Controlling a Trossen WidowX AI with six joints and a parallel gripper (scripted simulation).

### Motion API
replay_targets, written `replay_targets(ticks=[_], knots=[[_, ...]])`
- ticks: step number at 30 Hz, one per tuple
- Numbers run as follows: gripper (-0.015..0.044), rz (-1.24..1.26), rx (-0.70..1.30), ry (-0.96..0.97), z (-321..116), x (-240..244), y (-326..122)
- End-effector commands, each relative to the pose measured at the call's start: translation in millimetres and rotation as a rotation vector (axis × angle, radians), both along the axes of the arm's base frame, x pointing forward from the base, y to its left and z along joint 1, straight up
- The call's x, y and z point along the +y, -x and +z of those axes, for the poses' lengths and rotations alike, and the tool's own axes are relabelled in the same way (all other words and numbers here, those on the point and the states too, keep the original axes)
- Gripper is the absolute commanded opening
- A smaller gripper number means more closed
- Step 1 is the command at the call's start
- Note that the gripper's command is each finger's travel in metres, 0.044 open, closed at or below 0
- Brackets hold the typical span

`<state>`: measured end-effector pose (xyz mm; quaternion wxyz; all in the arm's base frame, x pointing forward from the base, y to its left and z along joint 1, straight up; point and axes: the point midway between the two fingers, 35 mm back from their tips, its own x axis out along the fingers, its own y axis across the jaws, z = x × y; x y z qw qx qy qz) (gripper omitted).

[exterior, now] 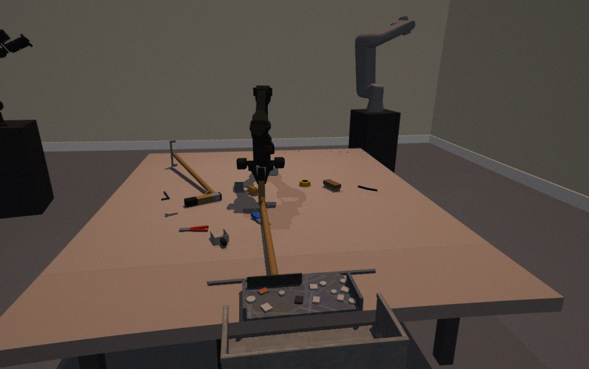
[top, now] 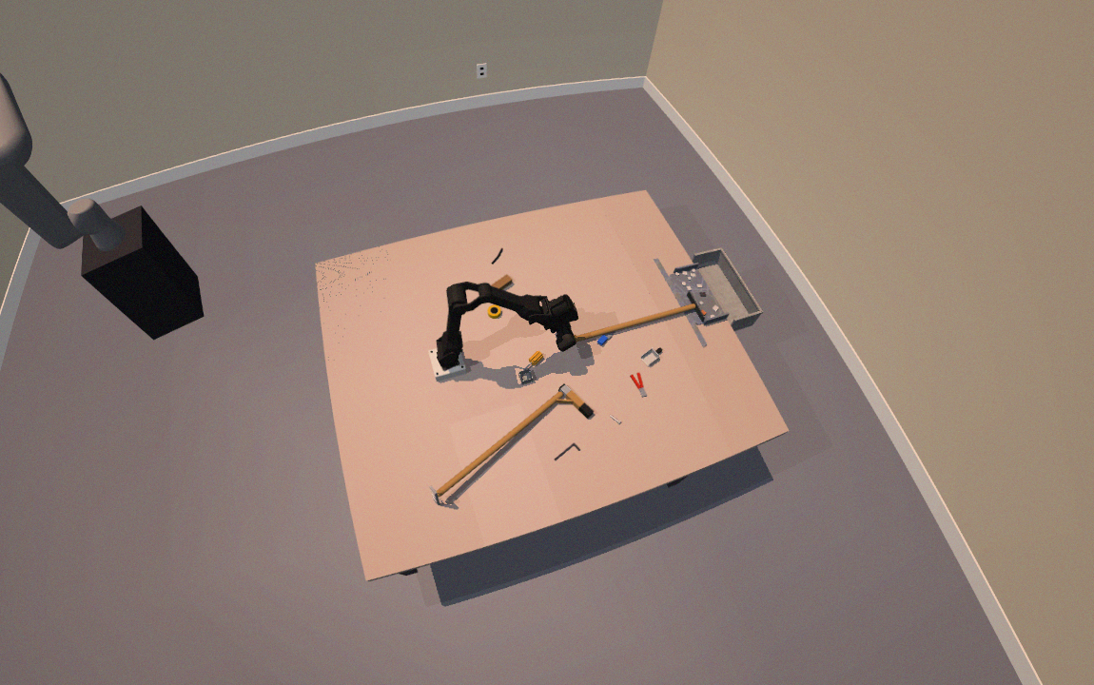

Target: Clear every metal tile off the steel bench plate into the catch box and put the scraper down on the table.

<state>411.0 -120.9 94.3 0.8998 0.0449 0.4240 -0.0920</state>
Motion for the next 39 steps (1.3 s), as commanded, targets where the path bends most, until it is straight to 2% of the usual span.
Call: replay_targets(ticks=[1, 39], knots=[[0.0, -0.006, -0.017, 0.006, 4.5, -2.7, -8.2], [0.0, -0.006, -0.021, 0.007, 12.4, -12.1, -57.2]])
